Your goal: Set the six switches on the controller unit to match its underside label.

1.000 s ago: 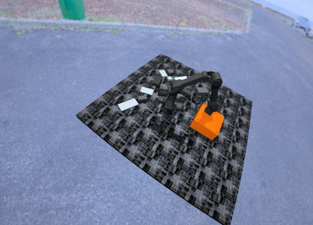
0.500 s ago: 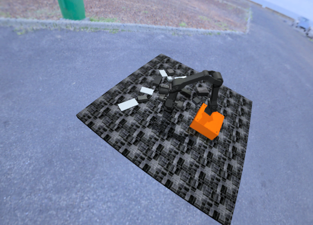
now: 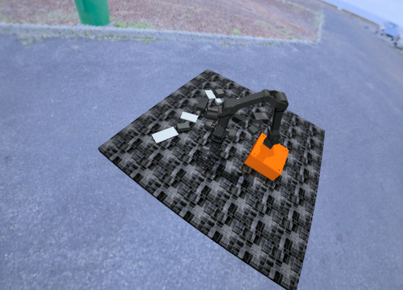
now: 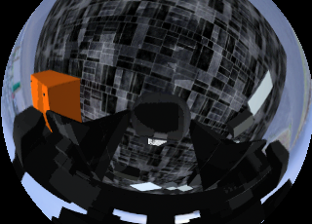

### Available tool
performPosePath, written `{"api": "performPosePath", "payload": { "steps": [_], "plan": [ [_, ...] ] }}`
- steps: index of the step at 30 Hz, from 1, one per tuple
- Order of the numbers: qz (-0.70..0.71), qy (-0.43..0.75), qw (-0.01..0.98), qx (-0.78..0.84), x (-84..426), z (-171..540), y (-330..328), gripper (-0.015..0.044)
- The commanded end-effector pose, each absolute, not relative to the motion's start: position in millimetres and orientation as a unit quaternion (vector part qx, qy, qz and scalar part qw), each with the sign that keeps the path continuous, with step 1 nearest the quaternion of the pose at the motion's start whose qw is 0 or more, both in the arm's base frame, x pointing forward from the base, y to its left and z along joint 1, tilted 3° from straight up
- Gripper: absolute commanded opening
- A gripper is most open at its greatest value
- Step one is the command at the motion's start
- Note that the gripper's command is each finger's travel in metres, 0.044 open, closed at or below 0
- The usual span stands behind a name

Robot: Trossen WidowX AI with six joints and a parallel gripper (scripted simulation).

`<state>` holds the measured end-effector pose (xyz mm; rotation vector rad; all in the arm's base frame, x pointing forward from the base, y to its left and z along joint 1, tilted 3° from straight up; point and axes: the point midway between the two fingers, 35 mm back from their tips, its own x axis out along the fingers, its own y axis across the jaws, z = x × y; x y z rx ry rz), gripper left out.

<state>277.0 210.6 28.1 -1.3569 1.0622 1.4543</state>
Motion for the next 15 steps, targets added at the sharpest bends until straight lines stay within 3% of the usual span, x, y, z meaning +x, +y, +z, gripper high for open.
{"api": "performPosePath", "payload": {
  "steps": [1, 15],
  "plan": [
    [0.579, 0.424, 0.43, -0.548, 278.6, 32.3, 205.8, 0.0335],
    [0.579, 0.424, 0.43, -0.548, 281.3, 37.8, 196.1, 0.0335]
  ]
}}
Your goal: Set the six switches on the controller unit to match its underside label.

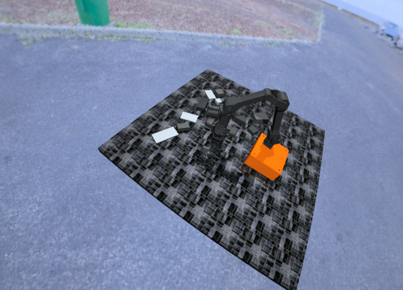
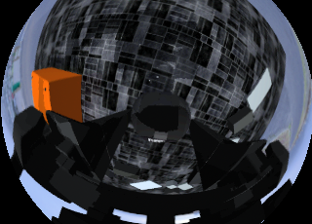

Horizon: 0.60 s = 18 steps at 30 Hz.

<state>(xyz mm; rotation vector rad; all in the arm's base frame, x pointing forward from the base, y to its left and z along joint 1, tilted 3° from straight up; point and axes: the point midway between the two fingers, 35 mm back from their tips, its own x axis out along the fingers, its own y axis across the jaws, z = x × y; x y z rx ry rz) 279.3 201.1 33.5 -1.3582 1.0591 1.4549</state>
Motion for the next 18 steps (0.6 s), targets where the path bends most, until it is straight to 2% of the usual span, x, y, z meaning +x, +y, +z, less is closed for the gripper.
{"api": "performPosePath", "payload": {
  "steps": [1, 18],
  "plan": [
    [0.579, 0.424, 0.43, -0.548, 282, 38, 195, 0.0335],
    [0.578, 0.424, 0.43, -0.549, 285, 44, 183, 0.0335]
  ]
}}
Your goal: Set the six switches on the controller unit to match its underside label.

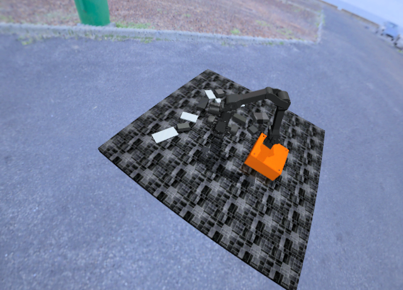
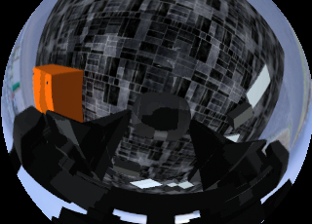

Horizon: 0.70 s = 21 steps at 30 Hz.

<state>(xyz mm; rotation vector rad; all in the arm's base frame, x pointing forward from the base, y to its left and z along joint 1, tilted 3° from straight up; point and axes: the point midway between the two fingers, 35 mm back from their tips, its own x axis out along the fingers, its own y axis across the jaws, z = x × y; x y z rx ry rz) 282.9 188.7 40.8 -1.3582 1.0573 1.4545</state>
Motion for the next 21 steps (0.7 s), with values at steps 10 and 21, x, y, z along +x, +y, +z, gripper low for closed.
{"api": "performPosePath", "payload": {
  "steps": [10, 21],
  "plan": [
    [0.578, 0.424, 0.429, -0.549, 287, 47, 176, 0.0335],
    [0.578, 0.424, 0.429, -0.549, 290, 49, 167, 0.0336]
  ]
}}
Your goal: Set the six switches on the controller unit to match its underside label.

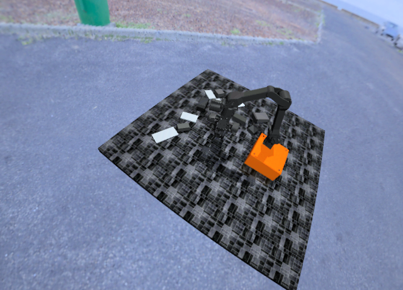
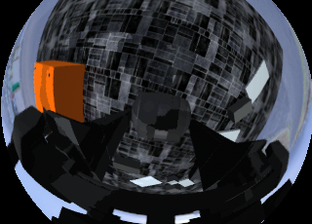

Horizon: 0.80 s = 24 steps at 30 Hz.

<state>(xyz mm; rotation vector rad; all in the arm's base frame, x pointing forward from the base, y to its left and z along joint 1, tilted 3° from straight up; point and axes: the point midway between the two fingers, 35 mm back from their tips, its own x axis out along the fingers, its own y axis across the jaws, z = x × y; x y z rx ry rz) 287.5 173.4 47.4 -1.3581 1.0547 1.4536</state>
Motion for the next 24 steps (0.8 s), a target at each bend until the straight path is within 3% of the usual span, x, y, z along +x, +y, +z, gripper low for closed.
{"api": "performPosePath", "payload": {
  "steps": [1, 24],
  "plan": [
    [0.578, 0.424, 0.429, -0.549, 290, 49, 167, 0.0336],
    [0.577, 0.425, 0.429, -0.55, 295, 52, 149, 0.0338]
  ]
}}
